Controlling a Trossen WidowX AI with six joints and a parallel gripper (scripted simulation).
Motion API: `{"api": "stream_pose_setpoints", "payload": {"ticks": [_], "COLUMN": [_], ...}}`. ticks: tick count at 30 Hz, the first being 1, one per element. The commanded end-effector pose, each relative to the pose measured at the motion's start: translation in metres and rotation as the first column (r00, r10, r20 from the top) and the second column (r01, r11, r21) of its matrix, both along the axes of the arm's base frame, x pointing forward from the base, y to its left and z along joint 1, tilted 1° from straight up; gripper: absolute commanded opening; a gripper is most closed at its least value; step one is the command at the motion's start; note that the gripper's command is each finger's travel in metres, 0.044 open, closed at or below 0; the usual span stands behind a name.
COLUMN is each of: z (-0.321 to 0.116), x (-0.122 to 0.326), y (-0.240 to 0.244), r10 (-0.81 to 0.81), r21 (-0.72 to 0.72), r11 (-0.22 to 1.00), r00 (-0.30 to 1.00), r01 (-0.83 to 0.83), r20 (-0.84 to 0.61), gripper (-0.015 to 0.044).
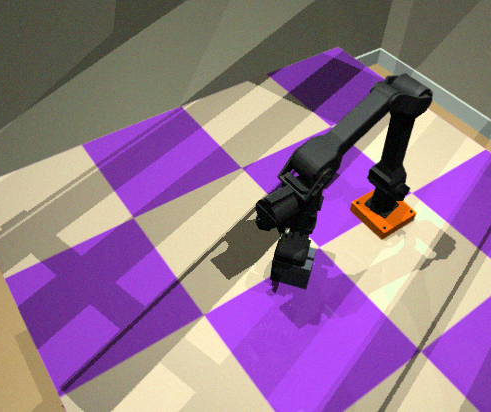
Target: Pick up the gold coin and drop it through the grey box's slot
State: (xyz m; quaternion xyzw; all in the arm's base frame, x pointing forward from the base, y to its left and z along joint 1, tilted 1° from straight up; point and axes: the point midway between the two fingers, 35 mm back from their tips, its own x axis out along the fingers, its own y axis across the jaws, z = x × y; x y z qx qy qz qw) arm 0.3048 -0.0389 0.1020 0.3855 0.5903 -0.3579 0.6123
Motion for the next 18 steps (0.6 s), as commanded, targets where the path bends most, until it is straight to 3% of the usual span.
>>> {"api": "stream_pose_setpoints", "payload": {"ticks": [1,9,18], "z": [0.000,0.000,0.020], "x": [0.000,0.000,-0.001], "y": [0.000,0.000,0.000], "r10": [0.000,0.000,0.000], "r21": [-0.001,-0.001,0.000], "r11": [1.000,1.000,1.000], "r00": [1.000,1.000,1.000], "r01": [0.000,0.000,0.000], "r20": [0.000,0.000,-0.001], "gripper": [0.0161,0.0161,0.0397]}}
